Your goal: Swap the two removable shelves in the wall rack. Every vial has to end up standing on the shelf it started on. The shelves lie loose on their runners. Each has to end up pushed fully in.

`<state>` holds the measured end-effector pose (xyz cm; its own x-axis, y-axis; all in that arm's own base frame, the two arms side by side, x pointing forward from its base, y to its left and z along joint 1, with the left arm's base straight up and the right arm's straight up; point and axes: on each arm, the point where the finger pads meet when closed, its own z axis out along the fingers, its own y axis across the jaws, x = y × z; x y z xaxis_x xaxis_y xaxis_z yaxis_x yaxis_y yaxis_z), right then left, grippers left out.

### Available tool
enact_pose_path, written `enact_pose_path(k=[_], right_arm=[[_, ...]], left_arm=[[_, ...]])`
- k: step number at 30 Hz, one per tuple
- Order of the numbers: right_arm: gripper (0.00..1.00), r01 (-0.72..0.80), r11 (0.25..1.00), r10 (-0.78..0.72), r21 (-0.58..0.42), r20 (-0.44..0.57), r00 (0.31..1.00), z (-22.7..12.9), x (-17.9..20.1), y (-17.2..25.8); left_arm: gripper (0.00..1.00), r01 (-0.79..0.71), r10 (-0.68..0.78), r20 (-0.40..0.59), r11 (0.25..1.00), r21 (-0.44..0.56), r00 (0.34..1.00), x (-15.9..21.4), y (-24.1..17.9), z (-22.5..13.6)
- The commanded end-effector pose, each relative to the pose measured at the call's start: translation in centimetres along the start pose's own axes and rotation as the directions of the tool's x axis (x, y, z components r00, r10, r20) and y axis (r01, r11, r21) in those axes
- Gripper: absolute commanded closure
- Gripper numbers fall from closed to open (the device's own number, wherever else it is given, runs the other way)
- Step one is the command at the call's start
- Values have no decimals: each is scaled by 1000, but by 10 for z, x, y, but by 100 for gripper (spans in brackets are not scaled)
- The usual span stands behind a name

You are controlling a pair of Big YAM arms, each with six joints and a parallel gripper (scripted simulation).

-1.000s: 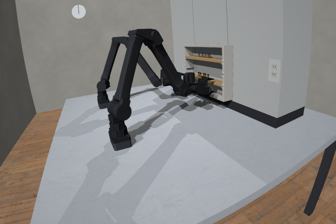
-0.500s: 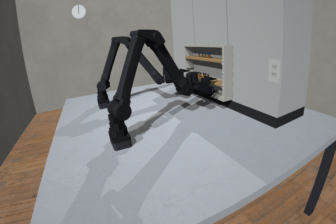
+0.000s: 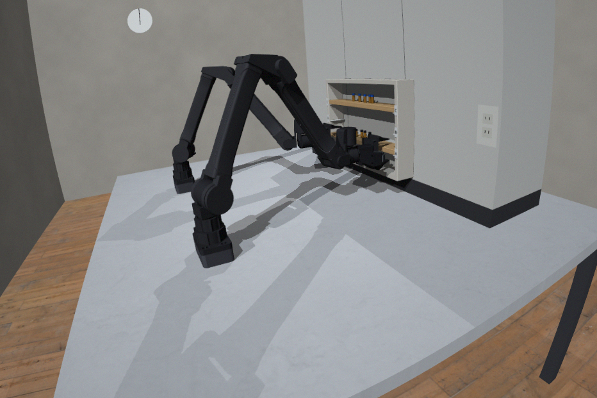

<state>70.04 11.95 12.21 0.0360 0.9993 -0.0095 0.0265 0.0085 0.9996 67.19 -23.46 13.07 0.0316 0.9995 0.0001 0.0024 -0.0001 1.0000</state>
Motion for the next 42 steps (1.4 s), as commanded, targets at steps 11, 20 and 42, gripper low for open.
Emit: enact_pose_path(k=[11,20,42], right_arm=[[76,-20,998,21,-66,7,1000,14,-2,41],[99,-13,999,14,-41,9,1000,11,-2,24],[88,-13,999,14,-41,7,1000,9,-2,25]], left_arm=[[16,2,-2,-8,1000,-22,1000,1,11,40],[16,4,-4,-5,1000,-27,1000,-1,11,49],[88,8,-8,0,1000,-23,1000,-1,8,37]])
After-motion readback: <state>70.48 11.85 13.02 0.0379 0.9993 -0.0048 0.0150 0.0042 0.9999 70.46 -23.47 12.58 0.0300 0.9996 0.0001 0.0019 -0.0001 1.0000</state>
